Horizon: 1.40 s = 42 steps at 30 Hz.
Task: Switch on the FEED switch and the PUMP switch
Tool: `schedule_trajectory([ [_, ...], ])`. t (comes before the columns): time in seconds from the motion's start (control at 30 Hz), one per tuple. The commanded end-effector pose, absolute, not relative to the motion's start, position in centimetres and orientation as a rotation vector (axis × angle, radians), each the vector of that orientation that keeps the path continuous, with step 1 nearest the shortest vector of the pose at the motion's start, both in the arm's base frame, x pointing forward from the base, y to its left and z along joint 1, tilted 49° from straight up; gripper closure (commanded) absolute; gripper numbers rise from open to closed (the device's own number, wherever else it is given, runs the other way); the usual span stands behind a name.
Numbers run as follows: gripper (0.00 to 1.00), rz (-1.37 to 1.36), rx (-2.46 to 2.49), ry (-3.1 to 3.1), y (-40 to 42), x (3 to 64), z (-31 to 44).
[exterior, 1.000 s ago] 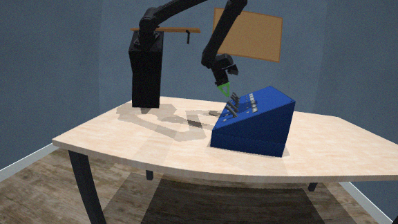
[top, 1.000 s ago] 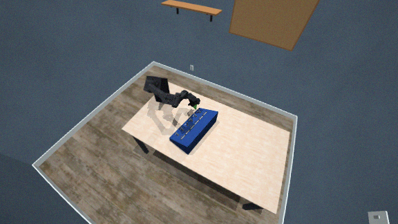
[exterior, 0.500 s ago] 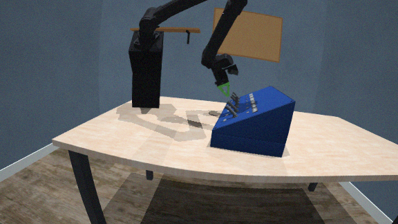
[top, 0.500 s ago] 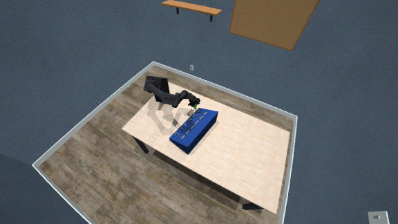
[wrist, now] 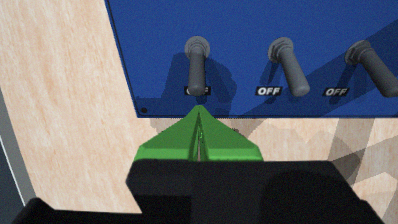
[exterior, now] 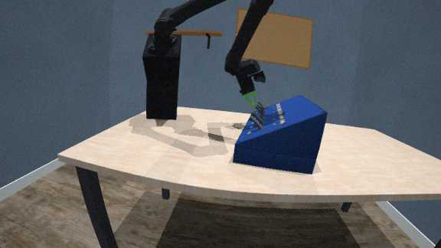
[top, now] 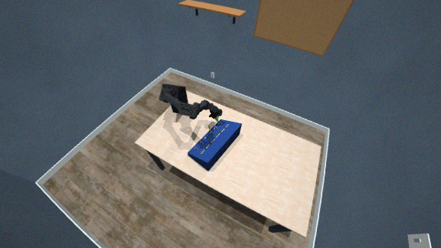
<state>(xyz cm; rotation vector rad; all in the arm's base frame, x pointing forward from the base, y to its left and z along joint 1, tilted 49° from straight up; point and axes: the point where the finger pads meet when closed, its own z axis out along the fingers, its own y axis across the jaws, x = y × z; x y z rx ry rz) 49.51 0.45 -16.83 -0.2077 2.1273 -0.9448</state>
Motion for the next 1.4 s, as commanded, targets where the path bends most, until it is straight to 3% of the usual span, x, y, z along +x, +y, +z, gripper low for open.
schedule_trajectory([
  [0.0, 1.0, -0.913, -0.215, 2.103, 2.5, 50.5, -15.6],
  [1.37, 1.0, -0.909, -0.215, 2.099, 3.7, 52.3, -14.0],
])
